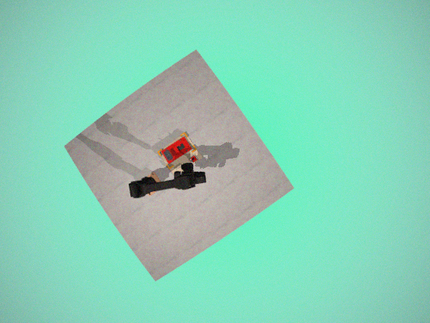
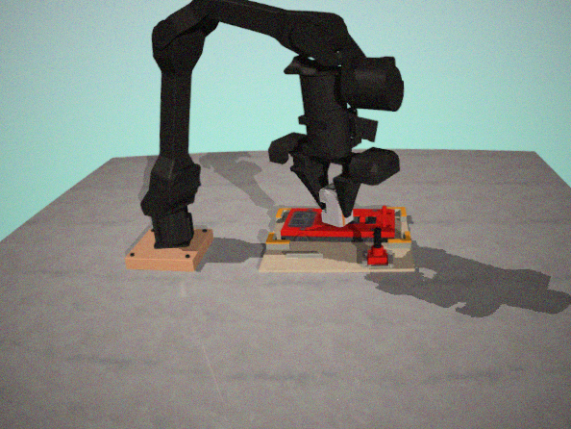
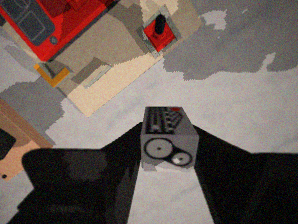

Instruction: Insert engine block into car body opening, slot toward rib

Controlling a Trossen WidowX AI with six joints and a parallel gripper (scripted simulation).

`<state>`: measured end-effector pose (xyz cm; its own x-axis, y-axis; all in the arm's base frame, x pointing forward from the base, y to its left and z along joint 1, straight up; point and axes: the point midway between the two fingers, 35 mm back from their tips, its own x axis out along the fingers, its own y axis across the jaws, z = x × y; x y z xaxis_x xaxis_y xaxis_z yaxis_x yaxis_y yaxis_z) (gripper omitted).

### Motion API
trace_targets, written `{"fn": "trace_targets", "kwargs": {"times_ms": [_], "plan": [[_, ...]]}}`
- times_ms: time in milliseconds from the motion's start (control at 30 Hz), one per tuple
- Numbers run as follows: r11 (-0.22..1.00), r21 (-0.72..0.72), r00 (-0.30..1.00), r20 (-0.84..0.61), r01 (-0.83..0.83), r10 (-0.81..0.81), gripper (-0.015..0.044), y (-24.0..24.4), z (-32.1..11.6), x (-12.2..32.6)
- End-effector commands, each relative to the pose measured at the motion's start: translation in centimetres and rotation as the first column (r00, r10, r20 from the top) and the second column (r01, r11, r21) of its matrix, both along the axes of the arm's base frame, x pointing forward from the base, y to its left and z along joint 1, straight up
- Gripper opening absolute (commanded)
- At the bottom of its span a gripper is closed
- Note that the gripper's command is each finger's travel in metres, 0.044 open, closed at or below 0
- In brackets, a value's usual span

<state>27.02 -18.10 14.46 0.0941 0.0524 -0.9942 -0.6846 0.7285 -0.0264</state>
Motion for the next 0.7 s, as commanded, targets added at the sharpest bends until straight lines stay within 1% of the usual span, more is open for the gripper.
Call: {"fn": "trace_targets", "kwargs": {"times_ms": [0,433,567,667], "plan": [[0.998,0.055,0.999,0.051,-0.002,-0.001,0.0,-0.2,-0.2,-0.3],[0.941,0.33,0.941,0.335,-0.077,-0.041,0.0,-1.0,-0.9,-1.3],[0.916,0.387,0.905,0.419,-0.105,-0.073,0.0,-1.4,-1.0,-1.5],[0.912,0.395,0.898,0.432,-0.109,-0.079,0.0,-1.5,-1.4,-1.6]]}}
